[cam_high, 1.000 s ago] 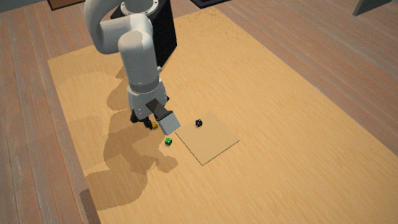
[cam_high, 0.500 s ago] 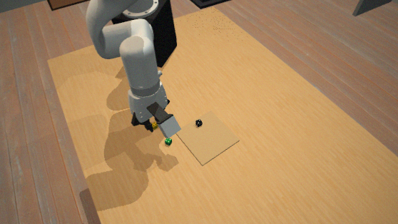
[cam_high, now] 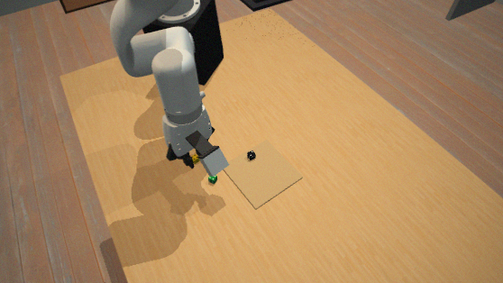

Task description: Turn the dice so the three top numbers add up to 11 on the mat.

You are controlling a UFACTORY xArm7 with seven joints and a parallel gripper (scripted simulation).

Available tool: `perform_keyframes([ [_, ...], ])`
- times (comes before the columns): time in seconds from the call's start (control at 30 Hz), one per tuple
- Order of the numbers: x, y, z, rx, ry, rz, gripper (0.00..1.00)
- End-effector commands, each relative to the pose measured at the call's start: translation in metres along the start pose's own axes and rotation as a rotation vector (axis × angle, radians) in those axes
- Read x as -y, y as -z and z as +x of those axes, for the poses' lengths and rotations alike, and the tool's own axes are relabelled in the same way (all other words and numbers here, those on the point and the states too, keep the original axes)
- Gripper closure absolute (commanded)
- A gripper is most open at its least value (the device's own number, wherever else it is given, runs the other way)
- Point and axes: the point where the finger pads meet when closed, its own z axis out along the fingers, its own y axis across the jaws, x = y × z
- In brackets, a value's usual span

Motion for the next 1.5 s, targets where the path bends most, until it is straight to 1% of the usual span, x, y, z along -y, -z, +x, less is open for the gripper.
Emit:
perform_keyframes([
  [0.0,-0.0005,0.0005,0.0008,-0.002,0.0,-0.001,0.69],
  [0.97,-0.0005,0.0005,0.0008,-0.002,0.0,-0.001,0.69],
  [1.0,-0.0005,0.0005,0.0008,-0.002,0.0,-0.001,0.89],
  [1.47,-0.0005,0.0005,0.0008,-0.002,0.0,-0.001,0.89],
])
